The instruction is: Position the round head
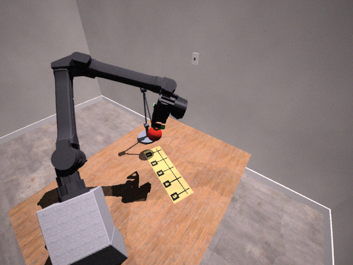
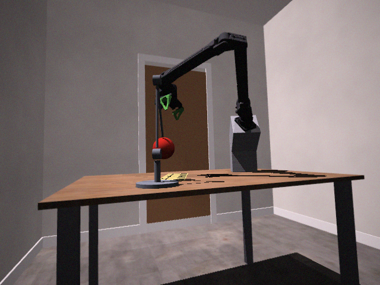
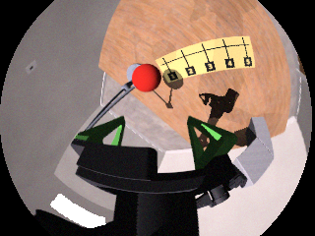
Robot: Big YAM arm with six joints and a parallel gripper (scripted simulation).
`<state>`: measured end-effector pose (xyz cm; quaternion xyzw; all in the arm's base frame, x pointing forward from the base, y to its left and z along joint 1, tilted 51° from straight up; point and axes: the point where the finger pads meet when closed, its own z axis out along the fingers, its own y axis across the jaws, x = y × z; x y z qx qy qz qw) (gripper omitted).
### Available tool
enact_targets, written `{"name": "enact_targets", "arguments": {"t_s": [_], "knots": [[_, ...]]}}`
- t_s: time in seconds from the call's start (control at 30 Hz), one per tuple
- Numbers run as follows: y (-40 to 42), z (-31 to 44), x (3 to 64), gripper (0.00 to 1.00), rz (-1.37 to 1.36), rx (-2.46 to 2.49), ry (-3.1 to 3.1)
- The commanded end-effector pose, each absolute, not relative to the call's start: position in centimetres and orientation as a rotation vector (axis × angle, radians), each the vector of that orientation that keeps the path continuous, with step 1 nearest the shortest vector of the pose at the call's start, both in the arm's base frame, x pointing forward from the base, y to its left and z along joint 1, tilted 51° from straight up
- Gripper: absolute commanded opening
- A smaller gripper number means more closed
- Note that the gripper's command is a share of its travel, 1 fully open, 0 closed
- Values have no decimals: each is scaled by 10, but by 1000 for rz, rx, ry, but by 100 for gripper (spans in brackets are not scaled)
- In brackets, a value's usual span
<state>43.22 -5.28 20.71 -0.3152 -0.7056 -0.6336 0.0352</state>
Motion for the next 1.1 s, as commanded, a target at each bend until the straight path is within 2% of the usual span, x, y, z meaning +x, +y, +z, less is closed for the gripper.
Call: {"name": "enact_targets", "arguments": {"t_s": [0.0,1.07], "knots": [[-57,218,443,100,-1919,-1041,-2093],[-38,207,470,100,-1713,-1355,-1556]]}}
